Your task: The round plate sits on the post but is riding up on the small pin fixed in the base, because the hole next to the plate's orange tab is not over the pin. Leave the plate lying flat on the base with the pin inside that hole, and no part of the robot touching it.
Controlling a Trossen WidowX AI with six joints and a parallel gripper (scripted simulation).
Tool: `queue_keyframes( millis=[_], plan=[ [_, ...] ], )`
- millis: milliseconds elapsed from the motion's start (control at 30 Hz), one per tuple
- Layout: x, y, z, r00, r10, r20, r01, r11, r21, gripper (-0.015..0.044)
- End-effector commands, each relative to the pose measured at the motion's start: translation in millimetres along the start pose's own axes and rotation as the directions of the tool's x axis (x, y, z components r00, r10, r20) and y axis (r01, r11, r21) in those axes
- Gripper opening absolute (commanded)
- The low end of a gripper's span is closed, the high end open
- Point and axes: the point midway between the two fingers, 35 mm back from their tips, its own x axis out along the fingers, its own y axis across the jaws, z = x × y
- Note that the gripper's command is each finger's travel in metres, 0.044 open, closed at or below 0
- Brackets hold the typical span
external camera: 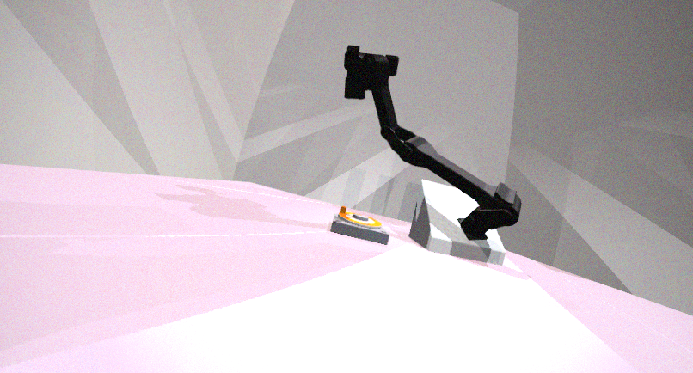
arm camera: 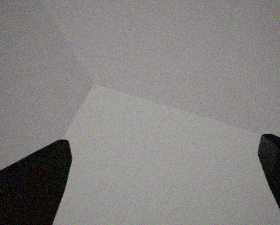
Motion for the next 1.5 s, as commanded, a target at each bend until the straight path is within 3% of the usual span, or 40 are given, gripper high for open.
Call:
queue_keyframes(
  millis=[0, 100, 300, 467, 767, 867, 1100, 1167, 1467],
  plan=[
    [3, 2, -4, 1.000, -0.001, -0.003, 0.001, 1.000, 0.010, 0.0374],
    [37, 42, -51, 0.998, 0.034, -0.044, -0.027, 0.989, 0.147, 0.0295],
    [63, 80, -85, 0.994, 0.080, -0.077, -0.057, 0.963, 0.265, 0.0137],
    [94, 154, -139, 0.973, 0.183, -0.143, -0.104, 0.892, 0.439, 0.0006],
    [104, 275, -217, 0.901, 0.347, -0.261, -0.101, 0.752, 0.651, 0.0000],
    [83, 299, -252, 0.884, 0.321, -0.339, -0.024, 0.755, 0.655, 0.0000],
    [67, 383, -287, 0.783, 0.465, -0.413, 0.004, 0.660, 0.751, 0.0000],
    [49, 432, -305, 0.701, 0.546, -0.458, 0.046, 0.607, 0.794, 0.0000],
    [-37, 539, -342, 0.451, 0.718, -0.531, 0.155, 0.522, 0.839, 0.0000]
  ],
)
